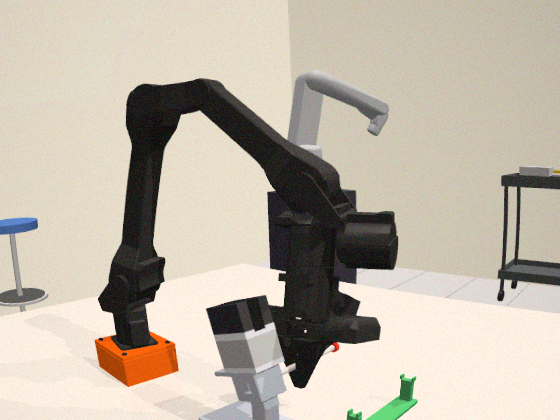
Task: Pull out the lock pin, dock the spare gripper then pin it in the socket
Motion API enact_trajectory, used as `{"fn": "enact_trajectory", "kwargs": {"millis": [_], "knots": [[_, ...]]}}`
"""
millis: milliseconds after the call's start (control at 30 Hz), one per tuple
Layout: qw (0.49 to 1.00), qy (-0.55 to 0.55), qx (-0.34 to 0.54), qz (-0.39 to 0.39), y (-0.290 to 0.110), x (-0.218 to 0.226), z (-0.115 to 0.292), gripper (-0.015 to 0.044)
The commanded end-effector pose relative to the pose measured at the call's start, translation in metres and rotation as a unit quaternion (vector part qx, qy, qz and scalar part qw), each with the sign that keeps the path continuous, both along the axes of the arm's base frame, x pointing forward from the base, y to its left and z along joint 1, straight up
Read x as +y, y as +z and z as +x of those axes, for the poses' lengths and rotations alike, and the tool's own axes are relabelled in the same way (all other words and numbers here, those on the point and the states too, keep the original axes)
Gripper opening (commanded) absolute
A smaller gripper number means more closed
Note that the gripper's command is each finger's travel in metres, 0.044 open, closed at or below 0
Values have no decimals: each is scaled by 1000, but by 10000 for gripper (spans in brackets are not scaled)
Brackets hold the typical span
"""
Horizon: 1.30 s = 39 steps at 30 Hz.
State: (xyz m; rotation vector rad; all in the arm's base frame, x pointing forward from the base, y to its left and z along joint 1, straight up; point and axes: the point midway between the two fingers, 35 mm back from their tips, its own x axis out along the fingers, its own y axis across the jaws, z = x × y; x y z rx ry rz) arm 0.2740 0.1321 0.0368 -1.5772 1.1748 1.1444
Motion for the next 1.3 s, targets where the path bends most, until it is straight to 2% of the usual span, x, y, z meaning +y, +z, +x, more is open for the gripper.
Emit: {"fn": "enact_trajectory", "kwargs": {"millis": [0,1267], "knots": [[1000,1,1,-4,-2,-3,-1,0],[1000,1,-9,-1,-2,-18,2,0]]}}
